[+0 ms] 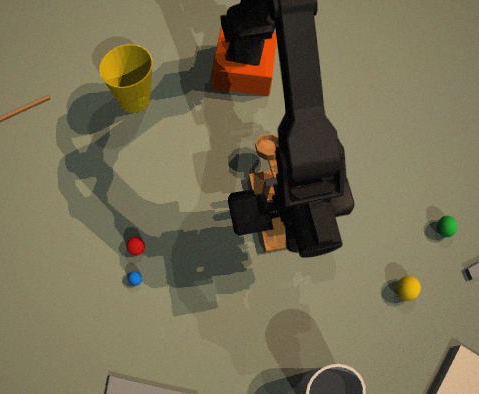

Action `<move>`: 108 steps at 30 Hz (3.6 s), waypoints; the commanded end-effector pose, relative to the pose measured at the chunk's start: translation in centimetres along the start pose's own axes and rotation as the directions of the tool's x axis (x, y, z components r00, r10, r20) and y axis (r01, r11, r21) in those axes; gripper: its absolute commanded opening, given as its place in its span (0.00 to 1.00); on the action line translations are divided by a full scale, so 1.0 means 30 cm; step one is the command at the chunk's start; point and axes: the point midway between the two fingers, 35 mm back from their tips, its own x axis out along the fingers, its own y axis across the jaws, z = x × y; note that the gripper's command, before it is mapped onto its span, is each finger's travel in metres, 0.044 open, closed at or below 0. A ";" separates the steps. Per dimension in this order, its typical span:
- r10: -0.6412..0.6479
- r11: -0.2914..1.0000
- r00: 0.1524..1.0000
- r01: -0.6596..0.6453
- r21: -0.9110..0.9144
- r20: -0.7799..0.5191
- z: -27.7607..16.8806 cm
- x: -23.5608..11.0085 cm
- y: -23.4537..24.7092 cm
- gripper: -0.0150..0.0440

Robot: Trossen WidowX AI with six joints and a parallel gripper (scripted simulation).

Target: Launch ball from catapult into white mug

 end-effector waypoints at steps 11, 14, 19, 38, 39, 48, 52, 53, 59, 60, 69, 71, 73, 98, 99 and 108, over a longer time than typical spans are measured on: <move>-0.001 1.000 1.000 0.001 0.001 0.001 0.004 -0.130 -0.001 0.25; -0.001 1.000 1.000 0.001 0.001 0.000 0.002 -0.167 -0.001 0.25; -0.001 1.000 1.000 0.001 0.000 -0.002 0.004 -0.159 -0.001 0.25; -0.001 1.000 1.000 0.001 -0.001 -0.003 0.007 -0.057 -0.002 0.25; -0.001 1.000 1.000 0.001 -0.001 -0.003 0.006 -0.052 -0.002 0.25; -0.001 1.000 1.000 0.001 -0.001 -0.004 0.003 -0.003 -0.002 0.25; -0.002 1.000 1.000 0.002 0.002 -0.005 0.005 -0.010 -0.002 0.25; -0.002 1.000 1.000 0.002 0.002 -0.005 0.005 -0.010 -0.002 0.25; -0.002 1.000 1.000 0.002 0.002 -0.005 0.005 -0.010 -0.002 0.39; -0.002 1.000 1.000 0.002 0.002 -0.005 0.005 -0.010 -0.002 0.43; -0.002 1.000 1.000 0.002 0.002 -0.005 0.005 -0.010 -0.002 0.83; -0.002 1.000 1.000 0.002 0.002 -0.005 0.006 -0.018 -0.002 0.92; -0.001 1.000 1.000 0.001 0.002 -0.005 0.016 -0.087 -0.002 1.00; -0.005 0.999 1.000 0.005 0.046 0.005 0.046 -0.377 -0.123 0.82; -0.006 0.998 1.000 0.006 0.067 0.005 0.056 -0.359 -0.175 0.78; -0.020 0.971 1.000 0.019 0.239 -0.001 0.035 -0.201 -0.632 0.76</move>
